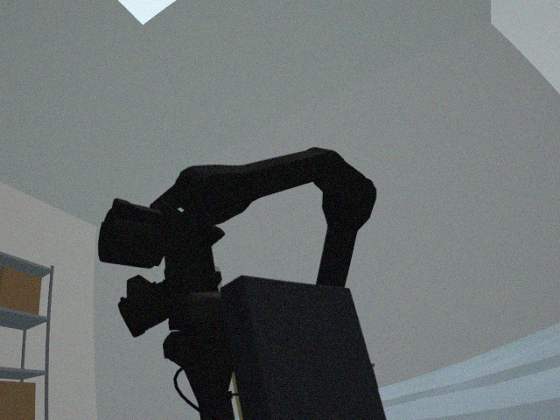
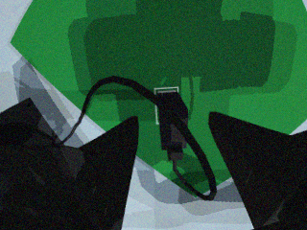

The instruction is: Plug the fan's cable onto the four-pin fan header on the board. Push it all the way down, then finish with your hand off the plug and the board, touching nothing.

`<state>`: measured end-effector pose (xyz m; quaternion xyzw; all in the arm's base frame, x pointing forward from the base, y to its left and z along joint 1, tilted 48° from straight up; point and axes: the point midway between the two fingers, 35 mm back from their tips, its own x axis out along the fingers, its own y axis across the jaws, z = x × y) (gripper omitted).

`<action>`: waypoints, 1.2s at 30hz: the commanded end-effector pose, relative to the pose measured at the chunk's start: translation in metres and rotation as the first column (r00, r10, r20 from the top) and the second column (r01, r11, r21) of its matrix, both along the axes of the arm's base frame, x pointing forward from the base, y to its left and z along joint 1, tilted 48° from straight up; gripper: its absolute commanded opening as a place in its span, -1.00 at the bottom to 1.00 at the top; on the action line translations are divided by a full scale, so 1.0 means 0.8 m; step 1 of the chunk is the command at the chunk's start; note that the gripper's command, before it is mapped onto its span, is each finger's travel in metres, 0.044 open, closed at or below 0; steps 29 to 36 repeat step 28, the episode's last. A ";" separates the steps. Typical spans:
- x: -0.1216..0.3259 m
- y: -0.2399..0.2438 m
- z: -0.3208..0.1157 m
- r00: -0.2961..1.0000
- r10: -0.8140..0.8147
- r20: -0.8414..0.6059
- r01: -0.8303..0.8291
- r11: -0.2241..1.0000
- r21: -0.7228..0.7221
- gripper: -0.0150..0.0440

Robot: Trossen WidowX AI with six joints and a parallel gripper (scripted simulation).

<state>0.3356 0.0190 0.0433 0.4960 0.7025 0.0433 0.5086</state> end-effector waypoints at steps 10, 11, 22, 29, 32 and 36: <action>0.037 -0.059 0.014 1.000 -0.007 0.014 0.008 1.000 -0.006 0.39; 0.047 -0.066 0.008 1.000 -0.008 0.015 0.008 1.000 -0.006 0.39; 0.105 -0.112 -0.046 1.000 -0.007 0.018 0.007 1.000 -0.008 0.39; 0.105 -0.112 -0.046 1.000 -0.007 0.018 0.007 1.000 -0.008 0.39; 0.105 -0.112 -0.046 1.000 -0.007 0.018 0.007 1.000 -0.008 0.39; 0.105 -0.112 -0.046 1.000 -0.007 0.018 0.007 1.000 -0.008 0.39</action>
